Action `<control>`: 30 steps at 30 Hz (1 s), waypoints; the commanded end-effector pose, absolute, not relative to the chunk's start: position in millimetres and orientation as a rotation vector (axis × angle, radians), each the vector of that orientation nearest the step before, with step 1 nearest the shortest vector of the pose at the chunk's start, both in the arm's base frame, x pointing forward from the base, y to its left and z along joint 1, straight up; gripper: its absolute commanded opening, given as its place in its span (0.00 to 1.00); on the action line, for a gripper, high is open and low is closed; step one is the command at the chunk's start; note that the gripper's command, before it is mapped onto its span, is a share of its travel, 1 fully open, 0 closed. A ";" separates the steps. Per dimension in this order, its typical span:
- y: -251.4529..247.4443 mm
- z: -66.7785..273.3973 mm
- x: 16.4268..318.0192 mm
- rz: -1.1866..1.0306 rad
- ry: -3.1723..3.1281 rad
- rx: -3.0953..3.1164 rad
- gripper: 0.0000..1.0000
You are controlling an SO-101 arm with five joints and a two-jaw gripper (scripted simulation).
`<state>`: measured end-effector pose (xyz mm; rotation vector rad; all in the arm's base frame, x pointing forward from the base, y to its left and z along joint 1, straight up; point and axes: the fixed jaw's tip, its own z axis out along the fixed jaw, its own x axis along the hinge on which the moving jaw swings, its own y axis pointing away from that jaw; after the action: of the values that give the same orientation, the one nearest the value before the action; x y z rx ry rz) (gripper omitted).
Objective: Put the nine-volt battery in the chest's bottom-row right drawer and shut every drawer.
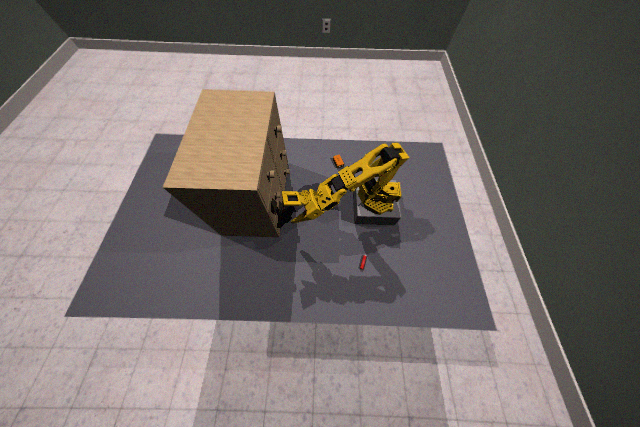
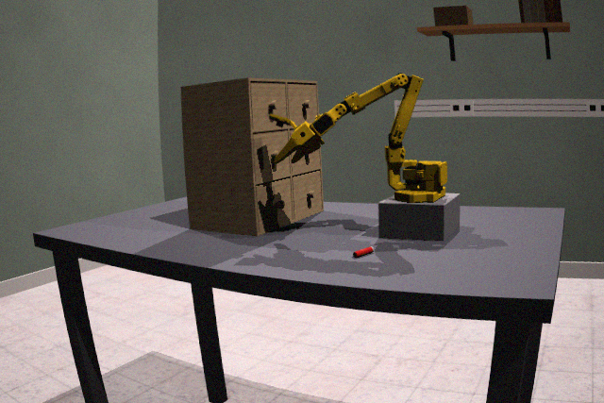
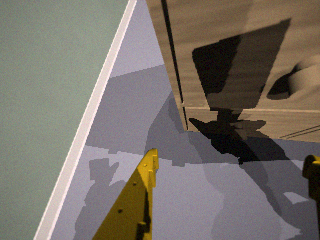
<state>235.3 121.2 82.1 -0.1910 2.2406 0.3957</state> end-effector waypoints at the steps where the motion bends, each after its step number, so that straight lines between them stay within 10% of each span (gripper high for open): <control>1: 95.8 81.5 228.0 0.308 2.293 -0.164 0.50; 30: -6.4 60.6 153.4 -0.045 2.614 0.073 0.50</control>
<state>168.7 3.4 63.4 0.0465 2.5755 -0.0066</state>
